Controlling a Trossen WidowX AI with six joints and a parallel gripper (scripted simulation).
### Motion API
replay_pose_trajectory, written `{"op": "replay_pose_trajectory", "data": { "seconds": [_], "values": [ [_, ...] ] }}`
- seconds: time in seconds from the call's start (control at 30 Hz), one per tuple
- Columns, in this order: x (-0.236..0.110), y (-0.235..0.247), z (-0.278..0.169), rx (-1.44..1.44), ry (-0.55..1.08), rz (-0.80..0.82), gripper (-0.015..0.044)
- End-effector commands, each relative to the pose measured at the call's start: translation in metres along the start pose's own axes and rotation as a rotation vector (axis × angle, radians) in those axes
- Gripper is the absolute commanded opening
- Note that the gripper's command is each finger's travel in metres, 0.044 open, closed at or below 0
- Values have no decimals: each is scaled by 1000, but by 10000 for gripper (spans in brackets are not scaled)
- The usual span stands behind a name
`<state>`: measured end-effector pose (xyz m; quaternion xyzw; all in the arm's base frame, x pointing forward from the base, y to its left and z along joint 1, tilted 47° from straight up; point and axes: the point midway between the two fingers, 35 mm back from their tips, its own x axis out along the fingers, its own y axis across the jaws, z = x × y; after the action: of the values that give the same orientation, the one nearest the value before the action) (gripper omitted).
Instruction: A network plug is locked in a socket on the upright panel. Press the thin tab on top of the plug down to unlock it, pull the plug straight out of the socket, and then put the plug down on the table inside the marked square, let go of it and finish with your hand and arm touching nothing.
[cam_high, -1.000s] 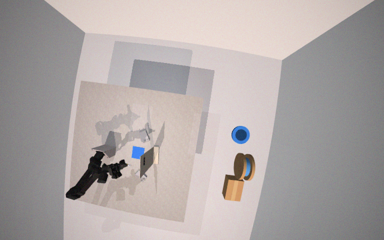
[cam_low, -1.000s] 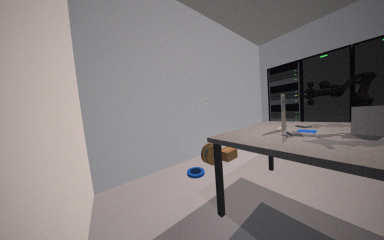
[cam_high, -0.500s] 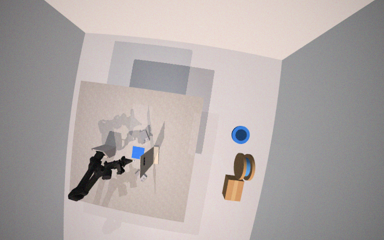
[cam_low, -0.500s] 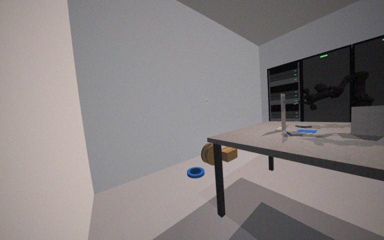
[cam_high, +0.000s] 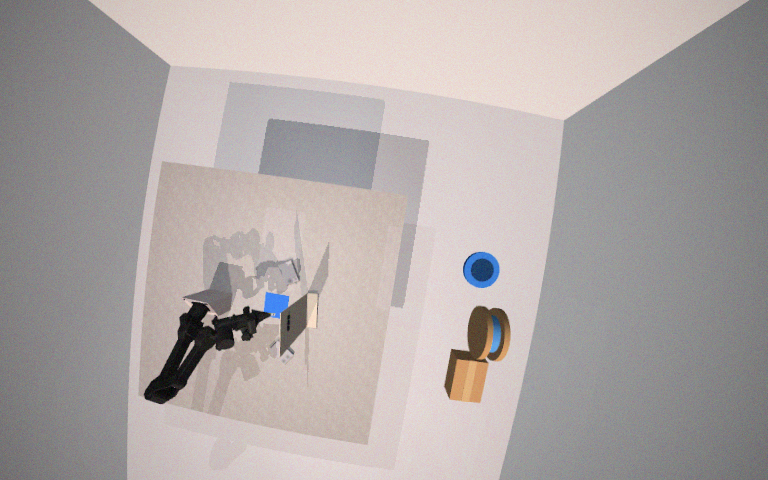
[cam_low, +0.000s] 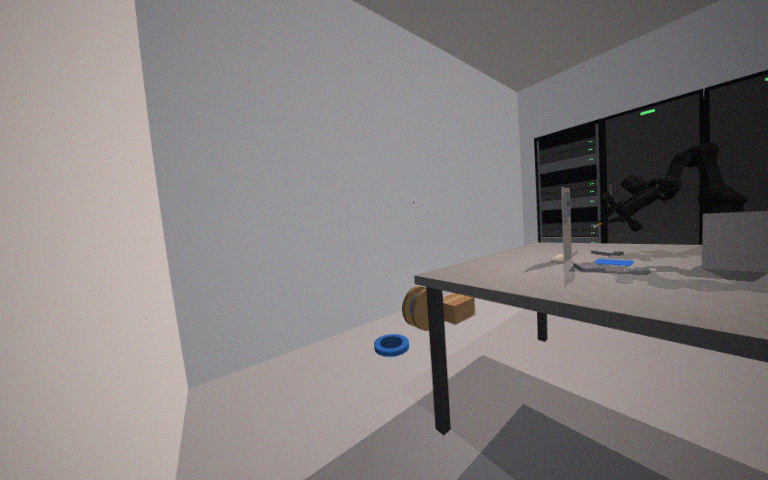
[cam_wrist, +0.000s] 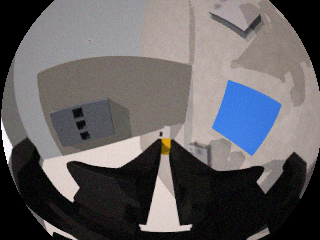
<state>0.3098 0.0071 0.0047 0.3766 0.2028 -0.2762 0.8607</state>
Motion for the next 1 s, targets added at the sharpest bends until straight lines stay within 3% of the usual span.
{"op": "replay_pose_trajectory", "data": {
  "seconds": [0.0, 0.5, 0.97],
  "values": [
    [7, -14, 2, 22, -38, -73, 0],
    [16, -78, 8, 47, -184, -334, 0],
    [21, -86, 8, 48, -189, -346, 0]
  ]
}}
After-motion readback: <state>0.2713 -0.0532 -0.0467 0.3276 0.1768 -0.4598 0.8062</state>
